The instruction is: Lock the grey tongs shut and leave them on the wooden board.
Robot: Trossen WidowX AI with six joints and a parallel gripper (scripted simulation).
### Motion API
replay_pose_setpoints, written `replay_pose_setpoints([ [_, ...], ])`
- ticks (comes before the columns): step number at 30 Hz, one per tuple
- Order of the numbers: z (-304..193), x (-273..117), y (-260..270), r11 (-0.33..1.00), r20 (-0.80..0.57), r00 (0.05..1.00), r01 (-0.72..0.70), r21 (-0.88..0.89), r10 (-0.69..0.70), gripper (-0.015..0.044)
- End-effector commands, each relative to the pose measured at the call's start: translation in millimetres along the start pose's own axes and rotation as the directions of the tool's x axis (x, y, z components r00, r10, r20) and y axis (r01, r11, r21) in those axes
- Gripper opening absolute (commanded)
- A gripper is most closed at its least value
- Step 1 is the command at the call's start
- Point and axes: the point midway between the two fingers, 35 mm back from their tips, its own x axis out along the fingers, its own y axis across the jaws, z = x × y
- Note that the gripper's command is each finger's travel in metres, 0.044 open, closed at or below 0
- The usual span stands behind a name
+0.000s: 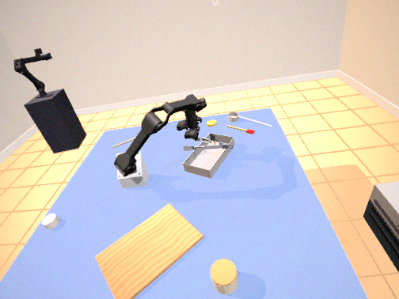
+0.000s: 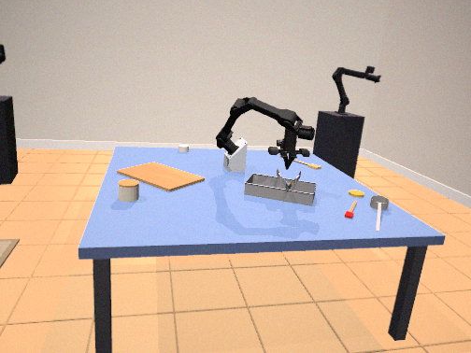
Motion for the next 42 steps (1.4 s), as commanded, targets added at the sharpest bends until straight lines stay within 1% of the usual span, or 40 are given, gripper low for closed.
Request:
replay_pose_setpoints([
  [1, 0, 0, 0, 1.0, 0.0, 1.0, 0.0, 0.0, 0.0, -0.015],
  [10, 0, 0, 0, 1.0, 0.0, 1.0, 0.0, 0.0, 0.0, -0.015],
  [12, -1, -6, -1, 1.0, -0.002, 1.0, 0.001, -0.006, -0.001, -0.0097],
  [14, -2, -21, -2, 1.0, -0.006, 1.0, 0.004, -0.02, -0.004, -0.0045],
  [19, 0, -79, -2, 0.997, -0.023, 1.0, 0.012, -0.074, -0.014, 0.0086],
  [21, 2, -95, -1, 0.996, -0.028, 0.999, 0.014, -0.09, -0.016, 0.0139],
  [22, 2, -98, 0, 0.996, -0.029, 0.999, 0.014, -0.092, -0.017, 0.0165],
  [23, -1, -84, -2, 0.997, -0.032, 0.999, 0.016, -0.079, -0.019, 0.0191],
  [26, -1, -84, -2, 0.997, -0.032, 0.999, 0.016, -0.079, -0.019, 0.027],
  [27, 1, -98, -4, 0.996, -0.057, 0.997, 0.039, -0.081, -0.044, 0.0296],
  [32, 0, -95, -4, 0.996, -0.051, 0.998, 0.035, -0.081, -0.039, 0.0427],
  [33, 0, -95, -4, 0.997, -0.051, 0.998, 0.035, -0.064, -0.039, 0.044],
  [35, -1, -93, -4, 0.999, -0.05, 0.998, 0.039, 0.019, -0.038, 0.044],
  [38, -5, -89, -4, 0.965, -0.046, 0.998, 0.046, 0.259, -0.035, 0.044],
  [40, -9, -85, -4, 0.893, -0.043, 0.999, 0.048, 0.448, -0.033, 0.044],
  [42, -12, -81, -4, 0.784, -0.04, 0.999, 0.048, 0.619, -0.03, 0.044],
])
